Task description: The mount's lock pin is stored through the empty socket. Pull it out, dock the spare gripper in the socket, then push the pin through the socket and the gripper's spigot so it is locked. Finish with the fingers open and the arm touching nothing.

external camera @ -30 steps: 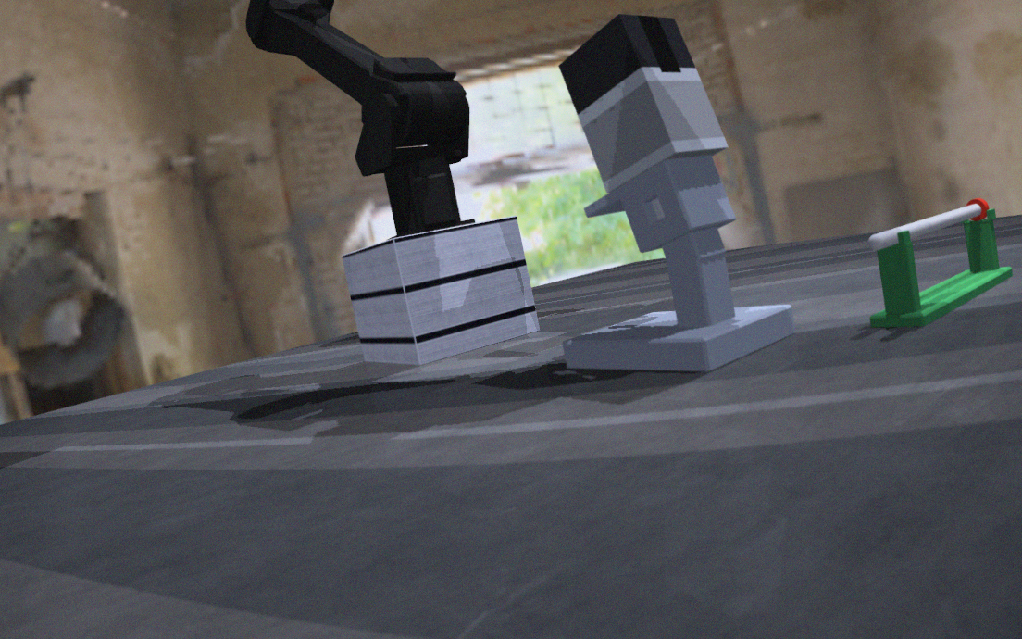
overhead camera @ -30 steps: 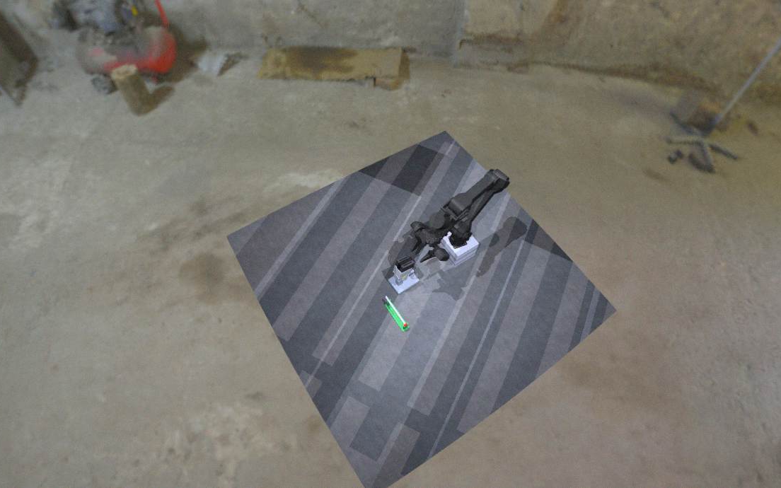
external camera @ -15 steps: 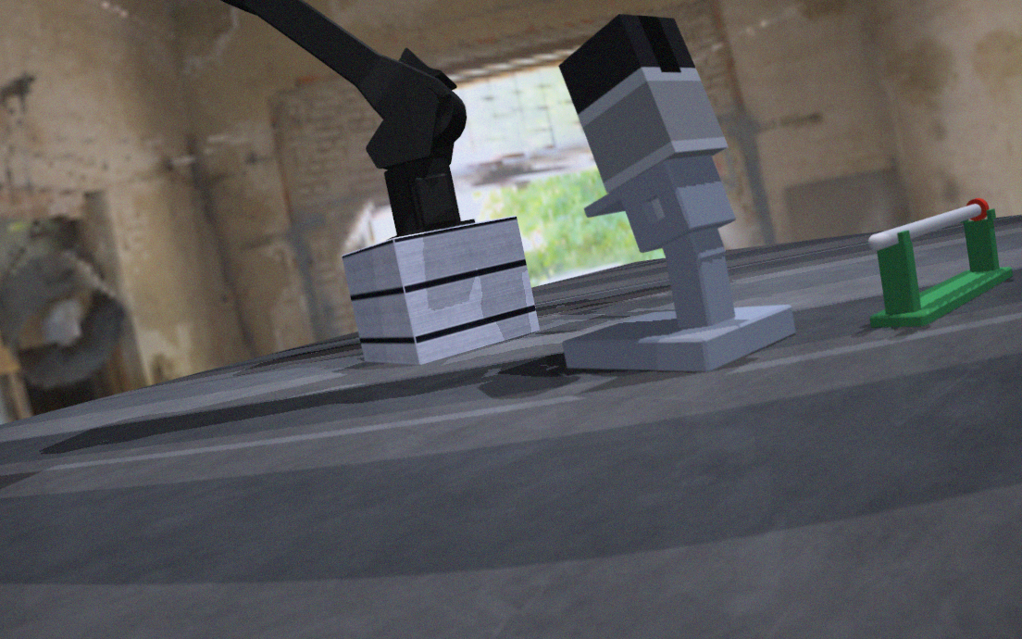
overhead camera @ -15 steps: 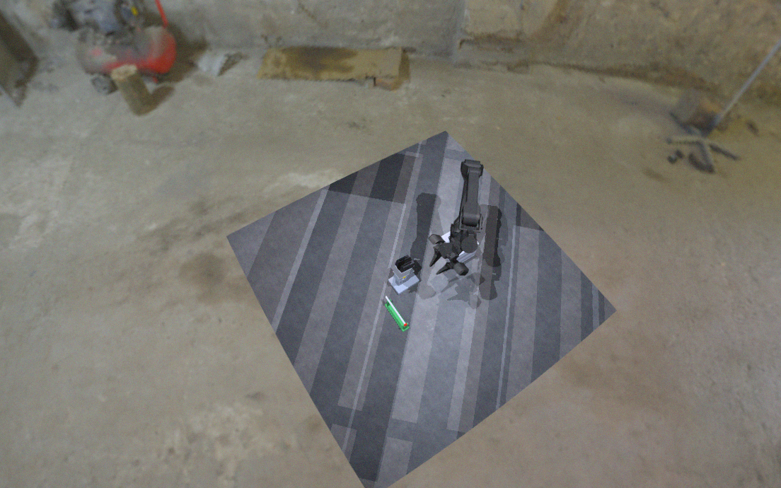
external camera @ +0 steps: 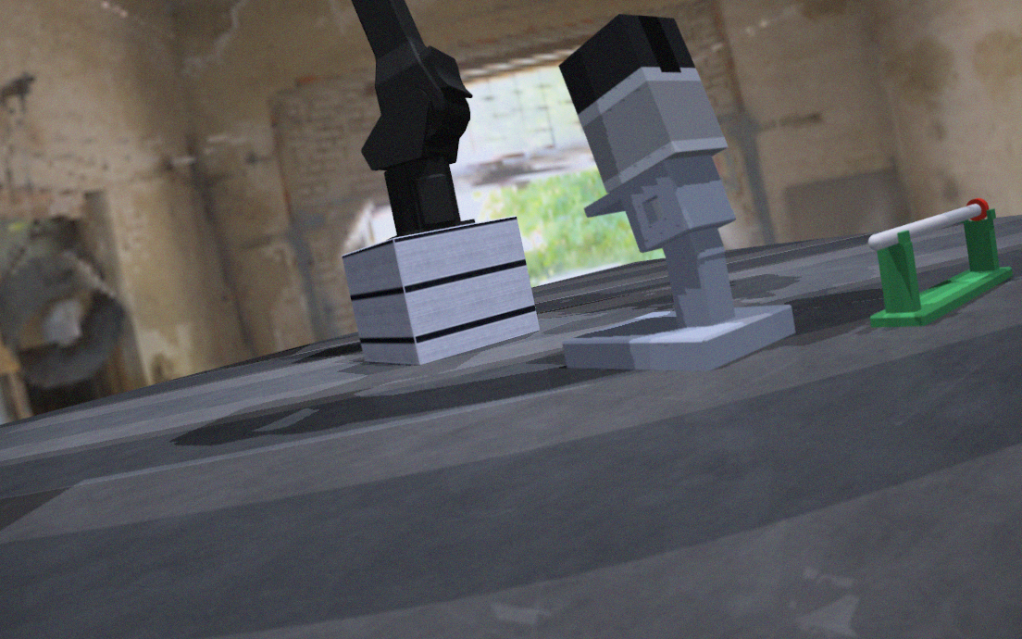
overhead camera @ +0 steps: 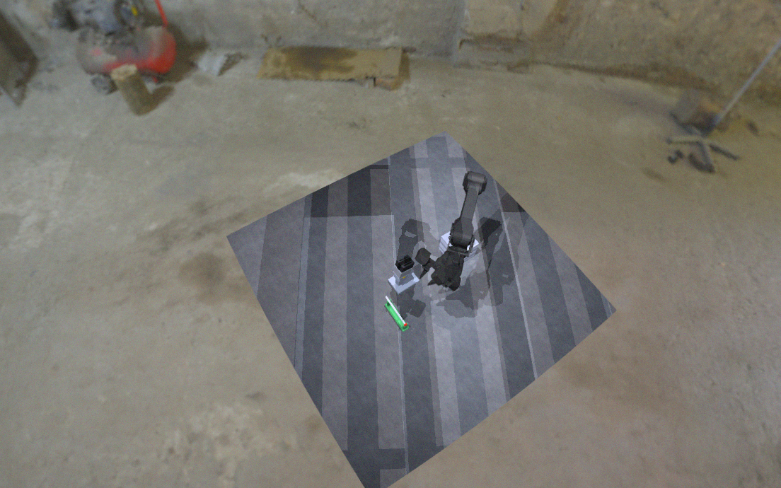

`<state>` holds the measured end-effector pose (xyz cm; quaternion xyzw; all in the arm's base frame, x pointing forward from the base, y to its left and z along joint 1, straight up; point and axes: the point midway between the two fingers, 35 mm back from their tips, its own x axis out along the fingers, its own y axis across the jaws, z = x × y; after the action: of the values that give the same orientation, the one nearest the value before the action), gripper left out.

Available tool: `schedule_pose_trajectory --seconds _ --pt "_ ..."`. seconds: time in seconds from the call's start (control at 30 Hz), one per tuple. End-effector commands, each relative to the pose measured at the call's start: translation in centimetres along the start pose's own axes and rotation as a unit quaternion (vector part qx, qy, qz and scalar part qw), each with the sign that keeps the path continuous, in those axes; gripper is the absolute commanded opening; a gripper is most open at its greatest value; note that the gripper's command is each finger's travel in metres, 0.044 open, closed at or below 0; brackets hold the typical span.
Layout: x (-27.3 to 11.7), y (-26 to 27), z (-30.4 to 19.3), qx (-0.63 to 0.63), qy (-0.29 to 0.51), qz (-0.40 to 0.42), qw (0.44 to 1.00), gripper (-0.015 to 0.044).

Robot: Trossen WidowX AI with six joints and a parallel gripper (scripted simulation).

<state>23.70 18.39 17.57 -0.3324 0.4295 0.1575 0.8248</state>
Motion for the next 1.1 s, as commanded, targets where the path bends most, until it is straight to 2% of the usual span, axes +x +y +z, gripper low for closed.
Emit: schedule_pose_trajectory --seconds 0.0,0.2,0.47,0.83,1.07 --pt "2.0 -0.5 2.0 -0.116 0.054 0.02 0.992 0.018" --pt "6.7 -1.4 4.3 -0.293 0.129 0.082 0.944 0.018" --pt "14.3 -2.8 4.8 -0.482 0.178 0.212 0.831 0.018" --pt "14.8 -2.3 4.4 -0.495 0.179 0.225 0.82 0.018" --pt "17.8 -0.9 3.1 -0.495 0.179 0.224 0.82 0.018"
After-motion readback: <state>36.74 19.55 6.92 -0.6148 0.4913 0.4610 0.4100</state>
